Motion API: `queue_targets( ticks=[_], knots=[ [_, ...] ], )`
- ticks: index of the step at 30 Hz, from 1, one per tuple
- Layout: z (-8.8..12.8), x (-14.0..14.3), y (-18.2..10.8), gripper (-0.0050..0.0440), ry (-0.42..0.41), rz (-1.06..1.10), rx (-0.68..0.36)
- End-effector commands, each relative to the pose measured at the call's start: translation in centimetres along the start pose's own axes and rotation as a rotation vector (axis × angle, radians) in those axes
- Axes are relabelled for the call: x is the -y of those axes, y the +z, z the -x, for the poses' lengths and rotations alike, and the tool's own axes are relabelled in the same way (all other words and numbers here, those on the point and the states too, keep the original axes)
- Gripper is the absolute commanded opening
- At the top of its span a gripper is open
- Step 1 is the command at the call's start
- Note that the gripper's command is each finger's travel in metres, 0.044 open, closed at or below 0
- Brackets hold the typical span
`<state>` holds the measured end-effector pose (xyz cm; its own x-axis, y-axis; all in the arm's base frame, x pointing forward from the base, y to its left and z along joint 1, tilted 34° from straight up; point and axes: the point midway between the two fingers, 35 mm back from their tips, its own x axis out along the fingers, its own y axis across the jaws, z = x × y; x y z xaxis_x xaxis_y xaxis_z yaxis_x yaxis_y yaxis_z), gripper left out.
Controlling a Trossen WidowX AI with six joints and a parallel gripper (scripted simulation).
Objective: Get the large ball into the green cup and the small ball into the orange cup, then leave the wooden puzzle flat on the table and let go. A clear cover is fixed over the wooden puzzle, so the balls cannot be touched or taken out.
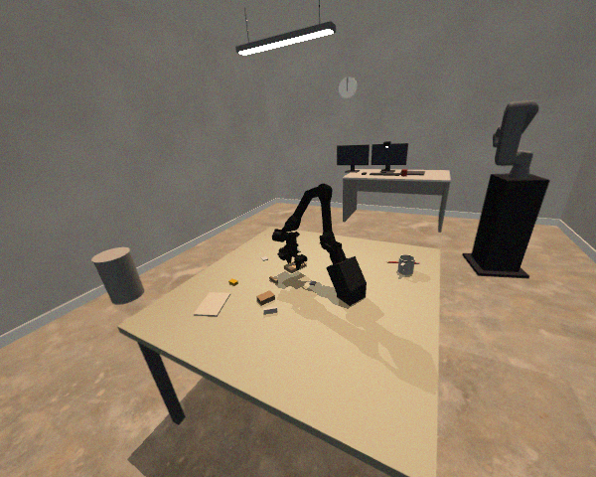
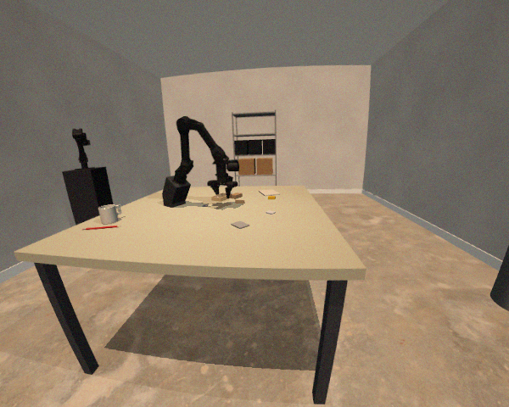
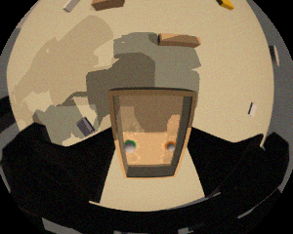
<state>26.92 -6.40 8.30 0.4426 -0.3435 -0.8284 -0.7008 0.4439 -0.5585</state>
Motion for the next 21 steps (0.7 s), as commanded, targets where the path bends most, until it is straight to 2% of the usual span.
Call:
queue_targets(
  ticks=[1,8,16,21],
  knots=[
    [0.0,0.0,0.0,0.0,-0.003,-0.003,-0.002],
    [-0.3,0.1,0.0,0.0,-0.002,-0.003,-0.001],
    [-4.9,0.2,0.0,0.0,-0.001,-0.006,0.001],
    [-5.4,0.2,-0.1,0.0,-0.001,-0.006,0.002]
  ],
)
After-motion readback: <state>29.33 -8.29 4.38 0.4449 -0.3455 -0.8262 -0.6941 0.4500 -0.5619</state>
